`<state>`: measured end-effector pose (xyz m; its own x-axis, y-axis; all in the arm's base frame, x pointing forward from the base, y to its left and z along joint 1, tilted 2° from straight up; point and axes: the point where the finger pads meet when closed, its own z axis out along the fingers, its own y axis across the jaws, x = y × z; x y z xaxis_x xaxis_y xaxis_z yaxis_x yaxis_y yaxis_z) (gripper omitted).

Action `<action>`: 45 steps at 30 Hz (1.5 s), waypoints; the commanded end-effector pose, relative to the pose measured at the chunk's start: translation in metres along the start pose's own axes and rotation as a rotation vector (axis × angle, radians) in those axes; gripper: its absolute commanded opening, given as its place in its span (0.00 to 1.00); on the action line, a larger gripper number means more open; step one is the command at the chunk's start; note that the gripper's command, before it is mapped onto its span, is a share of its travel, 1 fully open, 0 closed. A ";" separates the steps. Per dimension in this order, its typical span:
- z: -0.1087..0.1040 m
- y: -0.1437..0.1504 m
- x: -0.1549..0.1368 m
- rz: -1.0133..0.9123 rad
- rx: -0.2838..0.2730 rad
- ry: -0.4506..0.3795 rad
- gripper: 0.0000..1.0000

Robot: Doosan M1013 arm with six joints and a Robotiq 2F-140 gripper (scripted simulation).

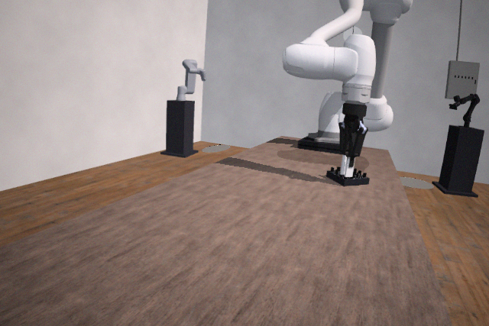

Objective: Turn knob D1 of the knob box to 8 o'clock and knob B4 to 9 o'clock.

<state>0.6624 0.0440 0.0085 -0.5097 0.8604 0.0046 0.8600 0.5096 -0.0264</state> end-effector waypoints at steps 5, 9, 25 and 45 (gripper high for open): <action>0.003 0.000 0.000 0.000 0.000 0.000 0.12; 0.003 0.000 0.000 0.000 0.000 0.000 0.12; 0.003 0.000 0.000 0.000 0.000 0.000 0.12; 0.003 0.000 0.000 0.000 0.000 0.000 0.05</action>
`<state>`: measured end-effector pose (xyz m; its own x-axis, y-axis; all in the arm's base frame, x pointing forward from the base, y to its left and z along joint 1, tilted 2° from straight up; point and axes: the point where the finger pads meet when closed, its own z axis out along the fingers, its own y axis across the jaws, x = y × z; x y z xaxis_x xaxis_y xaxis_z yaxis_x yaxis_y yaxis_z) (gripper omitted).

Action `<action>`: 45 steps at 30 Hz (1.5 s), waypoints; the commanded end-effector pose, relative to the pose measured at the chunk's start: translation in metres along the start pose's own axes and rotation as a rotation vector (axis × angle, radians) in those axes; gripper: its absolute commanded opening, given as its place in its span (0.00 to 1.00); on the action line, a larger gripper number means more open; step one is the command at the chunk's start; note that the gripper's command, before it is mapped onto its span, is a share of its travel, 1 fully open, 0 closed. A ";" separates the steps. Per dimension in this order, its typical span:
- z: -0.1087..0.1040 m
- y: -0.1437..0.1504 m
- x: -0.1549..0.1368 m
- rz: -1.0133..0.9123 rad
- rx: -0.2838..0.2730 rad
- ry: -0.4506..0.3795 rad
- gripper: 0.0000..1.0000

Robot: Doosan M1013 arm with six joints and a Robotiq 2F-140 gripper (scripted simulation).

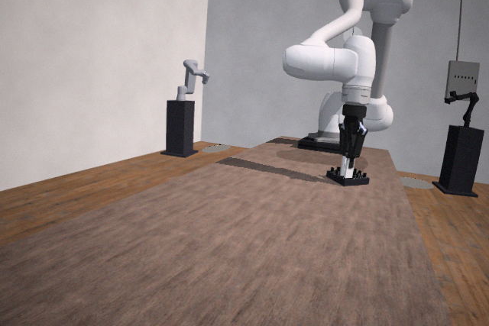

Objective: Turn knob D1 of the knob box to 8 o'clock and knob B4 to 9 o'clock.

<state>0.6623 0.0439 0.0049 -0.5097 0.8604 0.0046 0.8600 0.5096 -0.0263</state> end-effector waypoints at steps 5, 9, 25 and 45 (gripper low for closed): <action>0.000 0.000 0.000 0.000 0.000 0.000 0.05; 0.000 0.000 0.000 0.000 0.000 0.000 0.05; 0.000 0.000 0.000 0.000 0.000 0.000 0.05; 0.000 0.000 0.000 -0.030 0.000 0.000 0.05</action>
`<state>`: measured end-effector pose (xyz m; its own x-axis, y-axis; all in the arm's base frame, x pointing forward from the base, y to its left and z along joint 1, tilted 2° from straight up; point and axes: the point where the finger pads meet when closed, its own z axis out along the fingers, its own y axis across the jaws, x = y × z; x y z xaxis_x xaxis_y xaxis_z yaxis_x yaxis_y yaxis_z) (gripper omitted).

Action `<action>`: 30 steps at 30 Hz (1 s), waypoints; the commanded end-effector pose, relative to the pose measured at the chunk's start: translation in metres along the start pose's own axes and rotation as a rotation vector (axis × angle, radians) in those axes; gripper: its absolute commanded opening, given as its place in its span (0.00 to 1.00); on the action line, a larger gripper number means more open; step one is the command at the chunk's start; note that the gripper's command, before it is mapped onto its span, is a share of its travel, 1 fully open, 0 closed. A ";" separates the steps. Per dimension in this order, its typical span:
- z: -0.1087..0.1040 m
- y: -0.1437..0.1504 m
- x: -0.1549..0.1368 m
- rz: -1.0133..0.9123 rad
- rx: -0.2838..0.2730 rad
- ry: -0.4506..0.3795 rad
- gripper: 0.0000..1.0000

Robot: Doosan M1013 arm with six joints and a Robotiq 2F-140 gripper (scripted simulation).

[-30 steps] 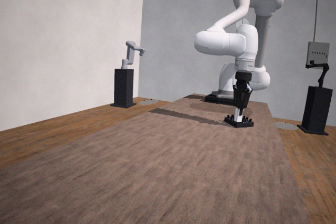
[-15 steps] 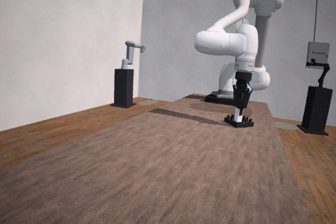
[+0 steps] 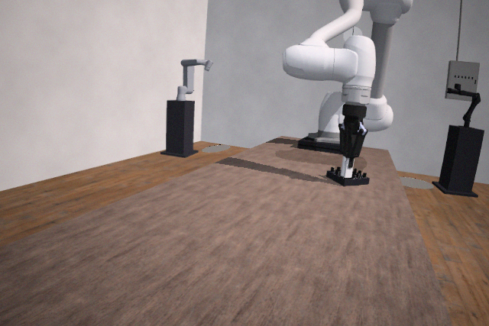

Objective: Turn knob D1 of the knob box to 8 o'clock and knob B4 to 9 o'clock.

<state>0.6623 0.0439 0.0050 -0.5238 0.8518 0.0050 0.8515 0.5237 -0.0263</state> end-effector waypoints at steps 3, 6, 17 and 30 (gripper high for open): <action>0.000 0.000 0.000 -0.026 0.000 0.000 0.05; 0.000 0.000 0.000 -0.041 0.000 0.000 0.05; 0.000 0.000 0.000 -0.175 0.000 0.000 0.05; 0.000 0.000 0.000 -0.390 0.000 0.000 0.05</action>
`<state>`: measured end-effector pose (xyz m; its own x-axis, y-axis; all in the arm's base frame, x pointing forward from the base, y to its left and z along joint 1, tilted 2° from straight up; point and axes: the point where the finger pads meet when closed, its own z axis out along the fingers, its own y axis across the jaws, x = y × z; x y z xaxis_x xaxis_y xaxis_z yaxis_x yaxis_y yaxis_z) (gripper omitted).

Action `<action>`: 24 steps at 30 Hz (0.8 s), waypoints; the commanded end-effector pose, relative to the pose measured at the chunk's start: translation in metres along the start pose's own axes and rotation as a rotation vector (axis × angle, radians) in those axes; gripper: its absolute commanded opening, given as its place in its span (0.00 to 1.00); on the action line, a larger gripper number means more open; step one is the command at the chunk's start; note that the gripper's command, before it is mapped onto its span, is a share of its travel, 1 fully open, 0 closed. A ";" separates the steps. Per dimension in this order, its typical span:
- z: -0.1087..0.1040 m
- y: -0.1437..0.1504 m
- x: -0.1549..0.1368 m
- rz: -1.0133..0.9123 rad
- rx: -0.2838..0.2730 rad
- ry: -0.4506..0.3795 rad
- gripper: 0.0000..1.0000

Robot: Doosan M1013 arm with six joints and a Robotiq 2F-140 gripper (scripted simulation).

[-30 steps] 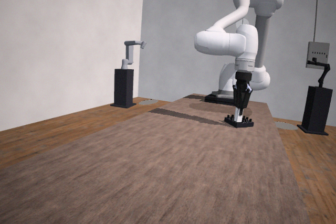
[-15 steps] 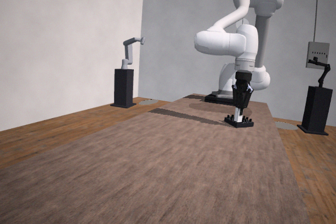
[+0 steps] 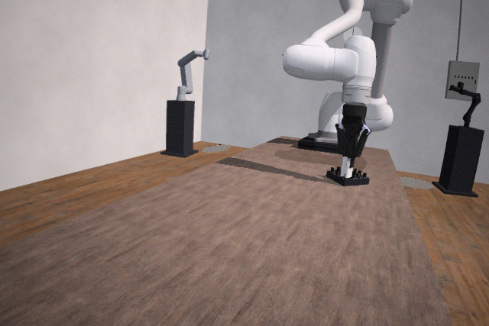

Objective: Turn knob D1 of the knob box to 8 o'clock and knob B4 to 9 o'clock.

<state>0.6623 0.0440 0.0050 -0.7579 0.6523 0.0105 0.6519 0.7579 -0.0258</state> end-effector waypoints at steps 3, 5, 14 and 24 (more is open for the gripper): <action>0.000 0.000 0.000 -0.152 -0.003 0.002 0.05; 0.000 0.000 0.000 -0.201 -0.003 0.002 0.05; 0.000 0.000 0.000 -0.382 -0.003 0.002 0.05; 0.000 0.000 0.000 -0.625 -0.003 0.001 0.05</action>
<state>0.6623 0.0440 0.0050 -0.9848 0.1725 0.0207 0.1721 0.9848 -0.0220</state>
